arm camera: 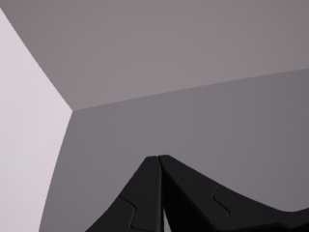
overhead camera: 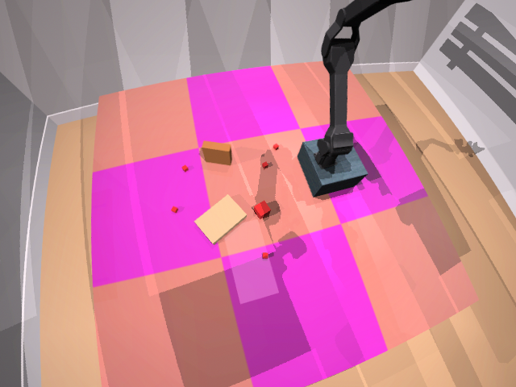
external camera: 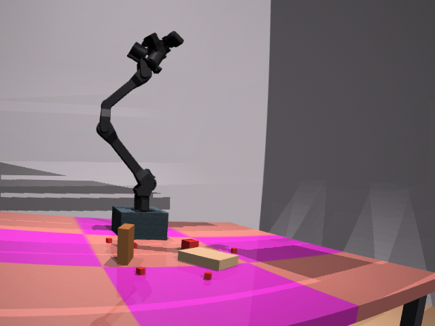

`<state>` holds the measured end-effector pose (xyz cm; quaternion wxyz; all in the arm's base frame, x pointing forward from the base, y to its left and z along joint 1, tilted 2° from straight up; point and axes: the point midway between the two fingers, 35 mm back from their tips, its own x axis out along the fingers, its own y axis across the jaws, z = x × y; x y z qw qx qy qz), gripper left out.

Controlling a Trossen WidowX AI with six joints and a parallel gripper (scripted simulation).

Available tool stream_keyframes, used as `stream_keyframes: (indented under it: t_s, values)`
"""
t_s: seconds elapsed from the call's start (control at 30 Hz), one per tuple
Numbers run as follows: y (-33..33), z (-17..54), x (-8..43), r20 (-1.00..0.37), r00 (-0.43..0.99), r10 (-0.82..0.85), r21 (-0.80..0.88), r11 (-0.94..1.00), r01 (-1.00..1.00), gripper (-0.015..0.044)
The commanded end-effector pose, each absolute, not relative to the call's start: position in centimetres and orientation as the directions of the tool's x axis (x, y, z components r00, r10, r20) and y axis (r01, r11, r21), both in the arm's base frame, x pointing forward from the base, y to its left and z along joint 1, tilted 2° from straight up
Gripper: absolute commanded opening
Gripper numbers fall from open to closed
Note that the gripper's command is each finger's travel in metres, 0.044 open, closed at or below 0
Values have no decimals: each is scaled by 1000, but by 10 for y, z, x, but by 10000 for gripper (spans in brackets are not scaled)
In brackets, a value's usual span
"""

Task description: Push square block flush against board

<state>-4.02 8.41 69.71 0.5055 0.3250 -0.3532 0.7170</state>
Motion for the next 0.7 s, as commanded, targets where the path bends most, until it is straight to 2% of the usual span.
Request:
stream_keyframes:
  t_s: [0.0,0.67]
  values:
    - [110,692,-24,810,-206,549,-118,-191,-974,0]
    - [218,637,82,582,150,799,211,30,-977,0]
